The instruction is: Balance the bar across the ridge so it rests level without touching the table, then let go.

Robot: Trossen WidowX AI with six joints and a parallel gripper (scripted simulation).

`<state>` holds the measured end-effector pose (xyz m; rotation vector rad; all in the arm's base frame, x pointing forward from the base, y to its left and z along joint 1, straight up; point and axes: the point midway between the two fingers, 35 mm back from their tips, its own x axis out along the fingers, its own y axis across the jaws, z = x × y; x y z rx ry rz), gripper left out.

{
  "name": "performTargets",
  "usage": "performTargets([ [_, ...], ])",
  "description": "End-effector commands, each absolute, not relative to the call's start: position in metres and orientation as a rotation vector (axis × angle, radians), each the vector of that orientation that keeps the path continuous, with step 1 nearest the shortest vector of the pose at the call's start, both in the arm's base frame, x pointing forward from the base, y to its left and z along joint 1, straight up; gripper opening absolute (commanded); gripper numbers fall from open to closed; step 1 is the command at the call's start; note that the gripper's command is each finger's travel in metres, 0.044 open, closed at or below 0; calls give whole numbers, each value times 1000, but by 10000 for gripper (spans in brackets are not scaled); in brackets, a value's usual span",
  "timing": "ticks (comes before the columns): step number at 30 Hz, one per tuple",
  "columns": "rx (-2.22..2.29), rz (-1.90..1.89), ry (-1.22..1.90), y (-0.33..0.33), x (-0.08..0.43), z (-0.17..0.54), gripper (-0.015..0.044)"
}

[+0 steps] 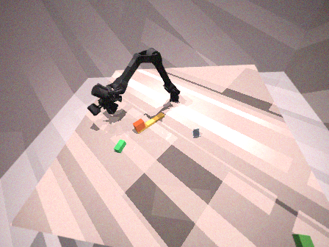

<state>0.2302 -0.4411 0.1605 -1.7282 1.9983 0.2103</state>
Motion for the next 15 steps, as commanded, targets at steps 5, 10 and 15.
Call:
performTargets([
  [5,-1833,517,1826,-402,259,156,315],
  [10,-1879,709,1704,-373,271,152,315],
  [15,-1910,894,1571,-341,280,149,315],
])
